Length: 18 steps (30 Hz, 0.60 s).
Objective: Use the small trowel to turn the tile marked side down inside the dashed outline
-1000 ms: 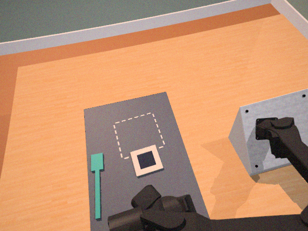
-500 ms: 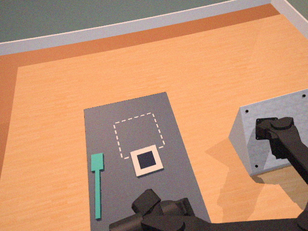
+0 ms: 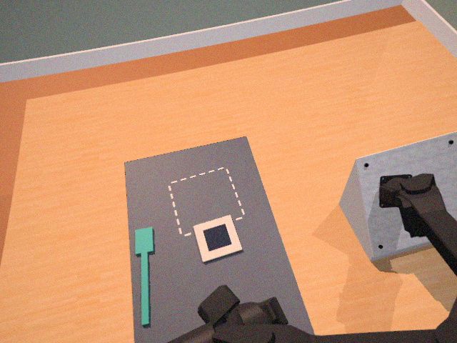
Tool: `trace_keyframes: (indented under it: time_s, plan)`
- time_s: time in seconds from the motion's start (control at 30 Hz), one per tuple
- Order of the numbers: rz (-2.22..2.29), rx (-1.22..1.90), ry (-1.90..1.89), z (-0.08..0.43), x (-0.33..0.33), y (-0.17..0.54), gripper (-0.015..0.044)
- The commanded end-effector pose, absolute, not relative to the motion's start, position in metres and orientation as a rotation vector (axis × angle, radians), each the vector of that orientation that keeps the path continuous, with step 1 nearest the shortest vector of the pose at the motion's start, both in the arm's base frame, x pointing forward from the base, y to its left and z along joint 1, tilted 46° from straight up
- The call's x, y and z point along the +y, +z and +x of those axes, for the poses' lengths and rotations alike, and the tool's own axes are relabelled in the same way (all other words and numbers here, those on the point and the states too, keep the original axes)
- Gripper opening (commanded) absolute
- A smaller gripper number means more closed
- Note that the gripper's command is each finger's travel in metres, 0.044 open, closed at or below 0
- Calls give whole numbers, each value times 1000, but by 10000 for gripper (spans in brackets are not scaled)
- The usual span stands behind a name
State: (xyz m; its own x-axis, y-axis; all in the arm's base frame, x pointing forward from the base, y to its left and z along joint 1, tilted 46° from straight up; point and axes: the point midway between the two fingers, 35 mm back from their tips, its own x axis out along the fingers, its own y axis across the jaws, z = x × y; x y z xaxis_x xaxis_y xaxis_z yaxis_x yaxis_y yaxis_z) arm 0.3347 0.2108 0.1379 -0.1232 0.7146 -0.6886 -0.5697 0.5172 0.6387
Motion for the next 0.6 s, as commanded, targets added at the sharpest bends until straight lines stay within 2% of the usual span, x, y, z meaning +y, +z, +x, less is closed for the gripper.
trace_keyframes:
  time_s: [0.0,0.57]
  plan:
    - [149,1295,1103,333,213,136,257]
    - [149,1295,1103,333,213,136,143]
